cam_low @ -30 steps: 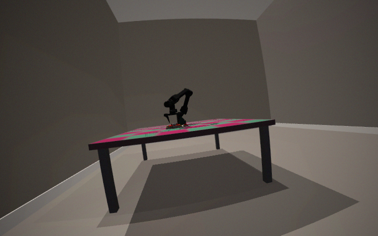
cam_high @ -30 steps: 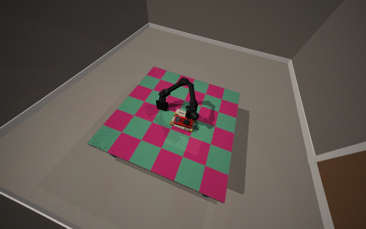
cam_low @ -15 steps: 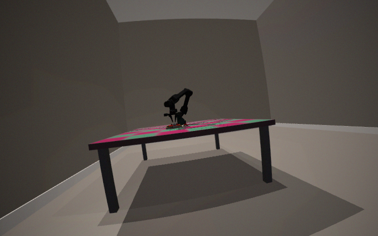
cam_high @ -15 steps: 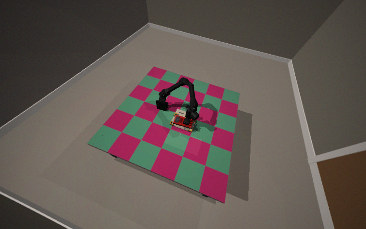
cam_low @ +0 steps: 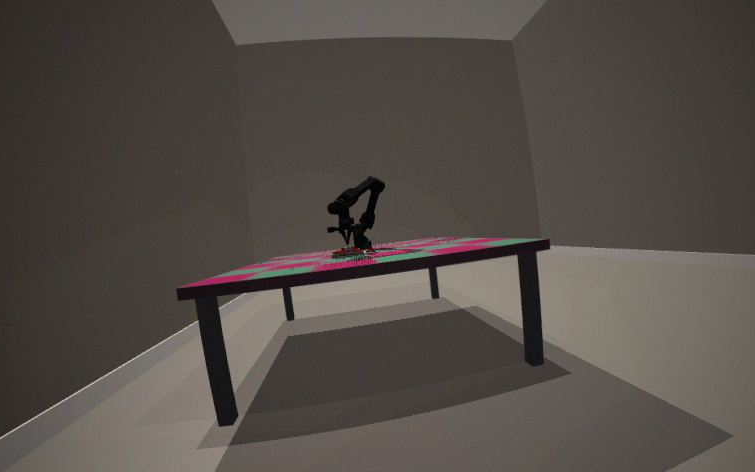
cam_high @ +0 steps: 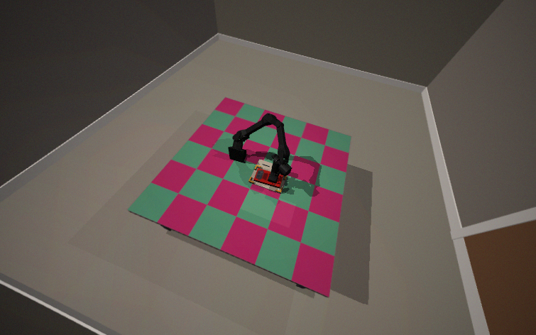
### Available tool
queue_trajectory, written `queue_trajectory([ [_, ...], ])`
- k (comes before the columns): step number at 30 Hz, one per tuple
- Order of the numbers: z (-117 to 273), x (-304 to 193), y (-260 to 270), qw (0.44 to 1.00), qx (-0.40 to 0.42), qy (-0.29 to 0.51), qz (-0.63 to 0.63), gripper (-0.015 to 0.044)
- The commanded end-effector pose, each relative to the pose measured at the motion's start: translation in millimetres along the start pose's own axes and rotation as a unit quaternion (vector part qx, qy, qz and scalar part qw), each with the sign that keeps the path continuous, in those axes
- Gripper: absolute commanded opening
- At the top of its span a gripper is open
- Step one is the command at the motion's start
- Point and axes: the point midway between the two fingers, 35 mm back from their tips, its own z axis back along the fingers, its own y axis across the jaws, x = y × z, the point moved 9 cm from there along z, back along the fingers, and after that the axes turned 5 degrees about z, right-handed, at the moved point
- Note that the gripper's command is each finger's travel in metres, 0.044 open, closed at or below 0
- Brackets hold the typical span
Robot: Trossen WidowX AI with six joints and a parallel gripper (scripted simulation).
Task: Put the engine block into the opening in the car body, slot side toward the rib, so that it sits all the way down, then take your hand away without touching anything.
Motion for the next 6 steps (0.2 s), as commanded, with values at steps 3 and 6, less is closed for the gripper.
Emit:
queue_trajectory([
  [3, 0.5, -0.1, -0.1, 1.000, -0.002, 0.001, 0.002, 0.0000],
  [6, 0.5, -0.1, -0.1, 1.000, -0.002, 0.001, 0.002, 0.0052],
])
